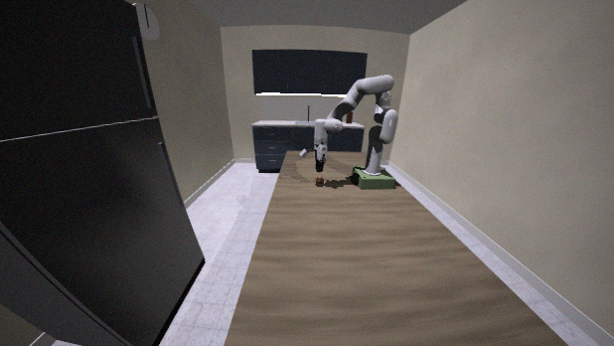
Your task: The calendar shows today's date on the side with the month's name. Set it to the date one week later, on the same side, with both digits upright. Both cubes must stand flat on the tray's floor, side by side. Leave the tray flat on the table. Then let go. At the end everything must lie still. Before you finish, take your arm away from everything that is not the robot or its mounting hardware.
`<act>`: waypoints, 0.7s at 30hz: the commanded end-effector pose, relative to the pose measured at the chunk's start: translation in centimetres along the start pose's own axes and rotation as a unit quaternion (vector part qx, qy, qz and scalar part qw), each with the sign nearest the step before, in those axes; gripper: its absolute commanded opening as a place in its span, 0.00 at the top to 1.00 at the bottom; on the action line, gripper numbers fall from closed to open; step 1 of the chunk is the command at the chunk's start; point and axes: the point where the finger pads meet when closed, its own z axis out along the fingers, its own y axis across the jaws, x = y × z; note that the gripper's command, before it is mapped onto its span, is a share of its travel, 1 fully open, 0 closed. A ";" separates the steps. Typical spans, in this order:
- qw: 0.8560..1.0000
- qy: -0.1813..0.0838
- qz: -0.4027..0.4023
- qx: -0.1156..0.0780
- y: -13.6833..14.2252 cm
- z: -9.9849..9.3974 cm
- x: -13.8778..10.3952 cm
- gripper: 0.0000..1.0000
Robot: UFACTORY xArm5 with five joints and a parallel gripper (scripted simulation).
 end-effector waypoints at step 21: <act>0.973 0.001 0.232 0.000 -3.4 0.2 1.4 0.73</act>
